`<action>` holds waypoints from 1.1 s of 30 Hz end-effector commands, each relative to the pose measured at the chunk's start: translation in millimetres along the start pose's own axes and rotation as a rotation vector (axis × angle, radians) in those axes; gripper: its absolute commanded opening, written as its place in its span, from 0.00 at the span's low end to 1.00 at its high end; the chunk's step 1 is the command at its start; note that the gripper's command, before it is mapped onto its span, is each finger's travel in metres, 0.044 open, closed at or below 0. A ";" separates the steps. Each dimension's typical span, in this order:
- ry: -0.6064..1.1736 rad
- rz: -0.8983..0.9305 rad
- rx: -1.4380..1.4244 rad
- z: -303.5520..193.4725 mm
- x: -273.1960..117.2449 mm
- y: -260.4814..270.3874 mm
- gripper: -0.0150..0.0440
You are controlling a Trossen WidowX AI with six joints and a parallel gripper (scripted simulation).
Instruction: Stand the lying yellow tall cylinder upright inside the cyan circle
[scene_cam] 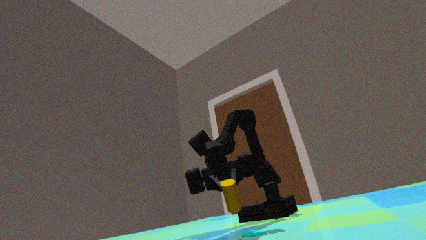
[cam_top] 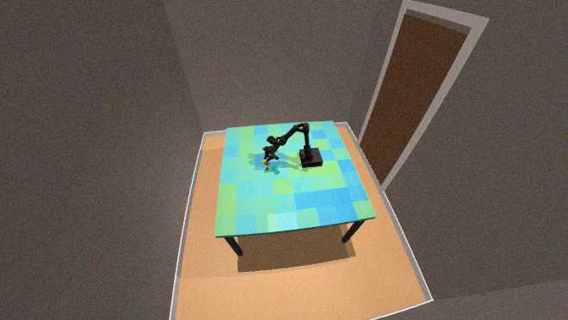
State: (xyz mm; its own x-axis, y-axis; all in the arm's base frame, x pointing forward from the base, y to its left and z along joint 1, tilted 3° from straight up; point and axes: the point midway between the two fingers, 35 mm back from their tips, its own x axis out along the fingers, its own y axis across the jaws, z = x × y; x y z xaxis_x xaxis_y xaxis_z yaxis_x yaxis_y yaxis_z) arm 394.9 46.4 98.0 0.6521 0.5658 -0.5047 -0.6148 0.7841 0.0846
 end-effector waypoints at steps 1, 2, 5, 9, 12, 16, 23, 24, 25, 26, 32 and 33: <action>-0.029 0.006 0.000 -0.2 -2.6 0.2 0.43; -0.035 0.007 -0.001 -0.2 -3.1 0.2 0.43; -0.052 0.010 -0.003 -0.4 -4.6 0.4 0.43; -0.075 0.015 -0.007 -0.6 -6.9 0.8 0.43; -0.092 0.018 -0.010 -0.9 -8.6 1.2 0.43; -0.114 0.023 -0.015 -1.2 -11.1 1.9 0.43; -0.152 0.032 -0.025 -1.9 -15.7 3.5 0.43; -0.157 0.033 -0.026 -2.0 -16.4 3.7 0.43; -0.162 0.034 -0.027 -2.1 -17.1 4.0 0.43; -0.168 0.035 -0.029 -2.2 -17.8 4.3 0.43; -0.199 0.043 -0.039 -3.0 -22.1 6.2 0.43; -0.204 0.045 -0.040 -3.2 -22.9 6.5 0.43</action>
State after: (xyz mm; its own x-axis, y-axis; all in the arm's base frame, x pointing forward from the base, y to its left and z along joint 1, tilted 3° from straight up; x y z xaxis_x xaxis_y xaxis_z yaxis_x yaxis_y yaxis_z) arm 377.6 38.6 106.1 0.6960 0.6347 -0.3358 -0.6543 0.7532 0.0674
